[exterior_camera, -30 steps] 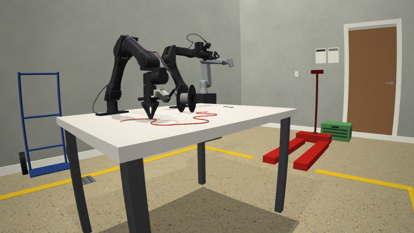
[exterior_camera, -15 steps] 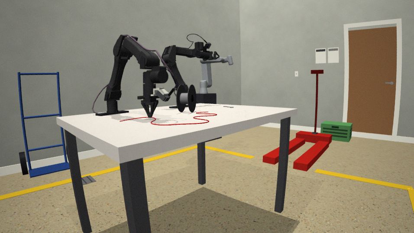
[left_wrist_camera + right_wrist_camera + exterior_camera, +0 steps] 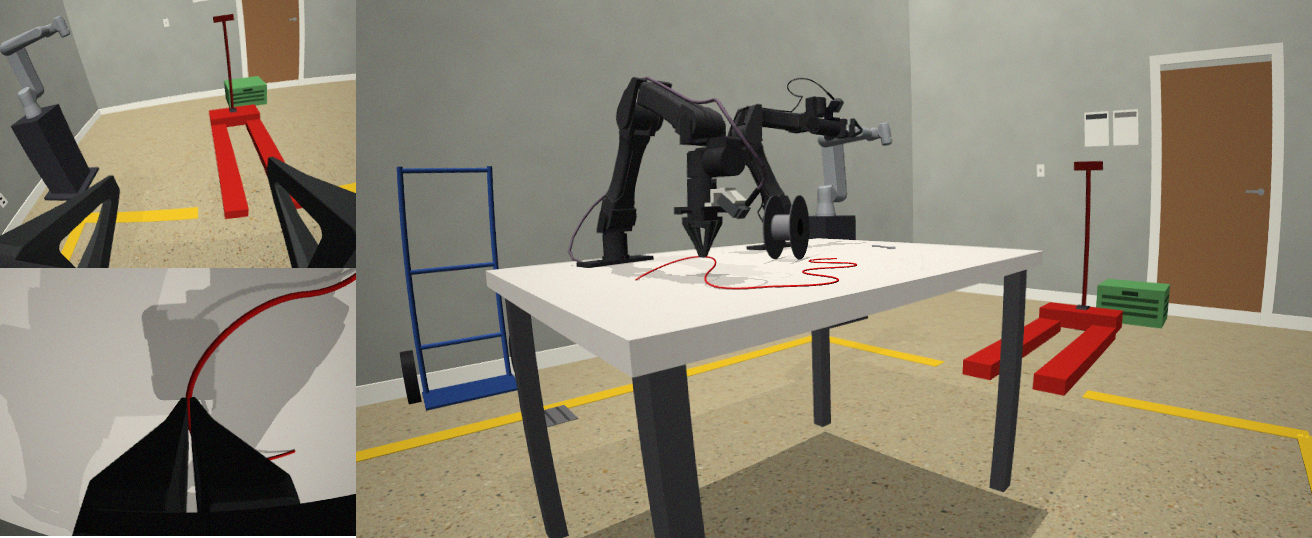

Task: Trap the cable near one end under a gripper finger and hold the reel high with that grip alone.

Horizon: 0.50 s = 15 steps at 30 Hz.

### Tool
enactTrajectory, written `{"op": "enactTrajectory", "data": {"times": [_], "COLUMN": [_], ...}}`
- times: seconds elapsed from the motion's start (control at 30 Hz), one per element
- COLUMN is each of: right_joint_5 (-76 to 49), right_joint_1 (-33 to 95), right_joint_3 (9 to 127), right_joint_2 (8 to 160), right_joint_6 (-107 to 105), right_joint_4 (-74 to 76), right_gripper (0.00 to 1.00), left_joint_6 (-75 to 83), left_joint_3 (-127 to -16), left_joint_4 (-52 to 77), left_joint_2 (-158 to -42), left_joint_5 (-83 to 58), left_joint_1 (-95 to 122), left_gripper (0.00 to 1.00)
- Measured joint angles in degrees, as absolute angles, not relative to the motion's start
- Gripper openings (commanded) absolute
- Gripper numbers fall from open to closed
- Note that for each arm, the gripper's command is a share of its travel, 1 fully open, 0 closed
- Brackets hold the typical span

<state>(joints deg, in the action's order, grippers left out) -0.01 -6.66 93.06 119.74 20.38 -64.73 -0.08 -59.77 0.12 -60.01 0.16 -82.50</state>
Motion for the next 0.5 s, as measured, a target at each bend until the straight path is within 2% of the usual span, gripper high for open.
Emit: {"op": "enactTrajectory", "data": {"times": [0.5], "right_joint_5": [0.0], "right_joint_1": [-6.7], "right_joint_3": [93.4], "right_joint_2": [120.1], "right_joint_6": [20.4], "right_joint_4": [-64.9], "right_gripper": [0.00], "left_joint_6": [-0.1], "left_joint_3": [-59.8], "left_joint_4": [0.1], "left_joint_2": [-60.0], "left_joint_5": [0.2], "left_joint_1": [-82.5], "left_gripper": [1.00]}}
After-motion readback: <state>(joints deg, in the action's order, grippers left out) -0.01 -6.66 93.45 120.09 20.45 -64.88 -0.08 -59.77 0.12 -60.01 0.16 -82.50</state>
